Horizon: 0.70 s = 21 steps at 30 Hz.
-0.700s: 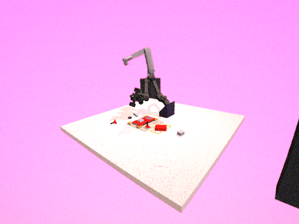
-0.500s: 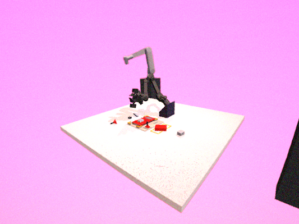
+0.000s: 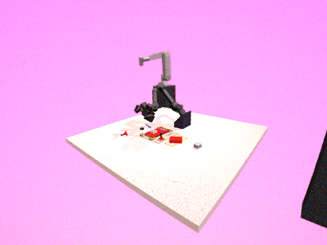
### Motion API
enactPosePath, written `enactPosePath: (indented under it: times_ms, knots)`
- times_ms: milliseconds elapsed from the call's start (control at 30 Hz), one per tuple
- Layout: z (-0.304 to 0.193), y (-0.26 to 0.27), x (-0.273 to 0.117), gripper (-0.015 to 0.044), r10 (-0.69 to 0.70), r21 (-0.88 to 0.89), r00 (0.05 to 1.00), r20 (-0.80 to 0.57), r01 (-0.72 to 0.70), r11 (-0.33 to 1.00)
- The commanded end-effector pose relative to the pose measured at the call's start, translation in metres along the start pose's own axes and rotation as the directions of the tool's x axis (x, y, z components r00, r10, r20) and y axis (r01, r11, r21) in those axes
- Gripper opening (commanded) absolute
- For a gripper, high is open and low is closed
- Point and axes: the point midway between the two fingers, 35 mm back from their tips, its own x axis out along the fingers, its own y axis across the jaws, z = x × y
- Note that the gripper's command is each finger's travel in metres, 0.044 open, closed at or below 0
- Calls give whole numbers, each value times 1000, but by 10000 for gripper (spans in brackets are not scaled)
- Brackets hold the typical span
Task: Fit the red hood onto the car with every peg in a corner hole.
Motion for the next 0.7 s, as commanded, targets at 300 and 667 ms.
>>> enactPosePath:
  times_ms: [300,667]
  knots:
    - [3,100,63,440,411,732,902,-133,-191,654]
    - [20,187,75,440,718,965,646,-259,147,216]
